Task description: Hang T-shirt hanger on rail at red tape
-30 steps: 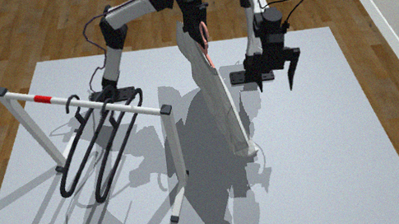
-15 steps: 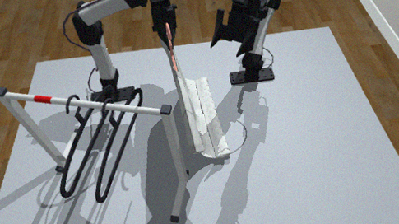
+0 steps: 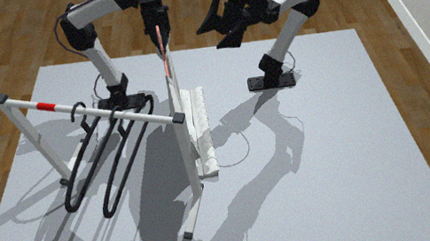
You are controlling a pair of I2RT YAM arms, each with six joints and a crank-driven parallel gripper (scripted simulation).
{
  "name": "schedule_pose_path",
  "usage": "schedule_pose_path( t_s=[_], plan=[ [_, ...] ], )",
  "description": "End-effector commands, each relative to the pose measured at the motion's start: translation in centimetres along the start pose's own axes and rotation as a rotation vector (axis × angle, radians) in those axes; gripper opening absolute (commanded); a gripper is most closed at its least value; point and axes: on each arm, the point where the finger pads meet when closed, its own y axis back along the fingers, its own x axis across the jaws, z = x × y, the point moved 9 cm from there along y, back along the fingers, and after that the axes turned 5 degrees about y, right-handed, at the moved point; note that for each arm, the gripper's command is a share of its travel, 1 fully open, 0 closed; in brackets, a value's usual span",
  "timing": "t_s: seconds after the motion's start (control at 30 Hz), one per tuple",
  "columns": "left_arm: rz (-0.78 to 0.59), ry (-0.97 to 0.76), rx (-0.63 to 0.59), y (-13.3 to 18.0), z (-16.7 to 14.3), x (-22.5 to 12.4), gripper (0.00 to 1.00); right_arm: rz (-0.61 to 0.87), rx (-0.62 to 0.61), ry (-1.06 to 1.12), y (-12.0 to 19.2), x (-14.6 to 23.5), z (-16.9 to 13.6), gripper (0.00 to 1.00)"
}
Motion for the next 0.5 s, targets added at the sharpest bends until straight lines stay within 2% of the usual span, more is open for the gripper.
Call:
schedule_pose_path(
  t_s=[0.0, 0.47],
  plan=[
    [-0.004, -0.013, -0.094, -0.9, 2.1, -0.5, 1.0, -0.026, -0.014, -0.027, 0.2, -1.9, 0.7, 0.02],
    [-0.014, -0.008, -0.08, -0.9, 1.9, -0.8, 1.0, -0.017, -0.011, -0.021, 0.1, -4.7, 0.2, 0.02]
  ],
)
